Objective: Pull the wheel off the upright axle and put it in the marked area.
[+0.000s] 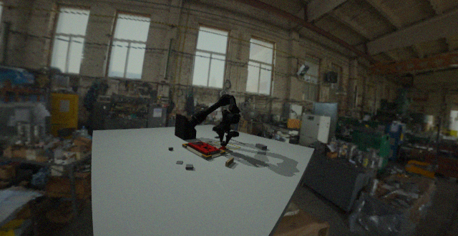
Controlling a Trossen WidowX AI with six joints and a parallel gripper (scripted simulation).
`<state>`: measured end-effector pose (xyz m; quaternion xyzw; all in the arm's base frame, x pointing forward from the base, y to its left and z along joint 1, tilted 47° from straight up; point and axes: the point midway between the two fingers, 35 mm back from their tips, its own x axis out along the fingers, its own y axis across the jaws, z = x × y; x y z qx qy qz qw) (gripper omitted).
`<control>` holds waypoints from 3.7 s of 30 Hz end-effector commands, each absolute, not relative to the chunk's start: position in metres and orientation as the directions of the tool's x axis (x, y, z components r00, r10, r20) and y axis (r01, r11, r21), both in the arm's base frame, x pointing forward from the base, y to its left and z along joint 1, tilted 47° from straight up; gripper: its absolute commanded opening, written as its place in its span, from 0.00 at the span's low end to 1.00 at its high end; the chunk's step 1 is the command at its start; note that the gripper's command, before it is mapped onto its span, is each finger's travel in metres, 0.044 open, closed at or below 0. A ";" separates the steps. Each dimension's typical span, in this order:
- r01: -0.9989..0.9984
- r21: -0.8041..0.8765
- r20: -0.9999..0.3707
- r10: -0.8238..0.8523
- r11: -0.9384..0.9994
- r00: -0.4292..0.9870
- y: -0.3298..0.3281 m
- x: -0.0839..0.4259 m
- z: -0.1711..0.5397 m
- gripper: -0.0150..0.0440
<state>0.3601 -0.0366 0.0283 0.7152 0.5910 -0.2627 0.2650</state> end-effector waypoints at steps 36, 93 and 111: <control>0.977 0.066 -0.689 0.699 -0.201 0.190 -0.066 0.351 0.053 0.25; 0.977 0.063 -0.688 0.700 -0.202 0.189 0.023 0.310 0.118 0.25; 0.979 0.068 -0.685 0.705 -0.193 0.186 0.071 0.320 0.076 0.30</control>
